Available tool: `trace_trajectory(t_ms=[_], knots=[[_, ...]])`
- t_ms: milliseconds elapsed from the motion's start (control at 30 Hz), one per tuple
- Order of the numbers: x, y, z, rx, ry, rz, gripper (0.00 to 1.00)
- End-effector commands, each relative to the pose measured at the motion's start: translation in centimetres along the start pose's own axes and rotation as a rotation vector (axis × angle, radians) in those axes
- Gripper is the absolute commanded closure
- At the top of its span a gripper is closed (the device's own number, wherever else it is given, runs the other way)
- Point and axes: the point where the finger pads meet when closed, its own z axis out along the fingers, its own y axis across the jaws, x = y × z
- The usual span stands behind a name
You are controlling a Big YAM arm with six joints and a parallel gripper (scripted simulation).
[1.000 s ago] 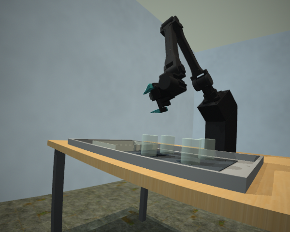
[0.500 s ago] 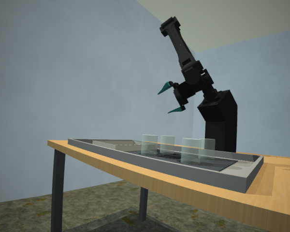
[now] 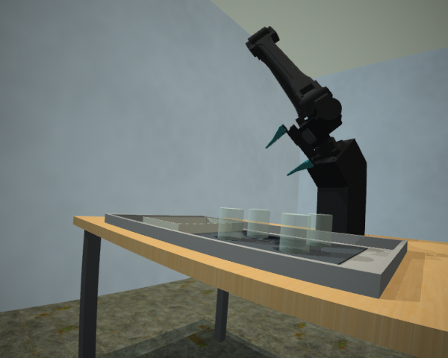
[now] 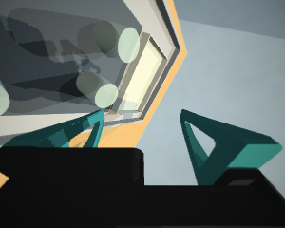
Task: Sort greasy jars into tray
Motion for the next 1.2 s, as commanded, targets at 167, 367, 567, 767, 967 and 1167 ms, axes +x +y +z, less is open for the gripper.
trace_trajectory(t_ms=[167, 367, 567, 767, 967, 1167], knots=[[0.1, -1.0, -0.3, -0.140, 0.007, 0.093, 0.00], [0.1, -1.0, -0.3, -0.140, 0.007, 0.093, 0.00], [0.3, -0.3, -0.6, -0.265, 0.000, 0.123, 0.00], [0.3, 0.4, -1.0, -0.387, -0.006, 0.163, 0.00], [0.3, 0.4, -1.0, -0.387, -0.006, 0.163, 0.00], [0.3, 0.9, -1.3, -0.505, -0.004, 0.216, 0.00]])
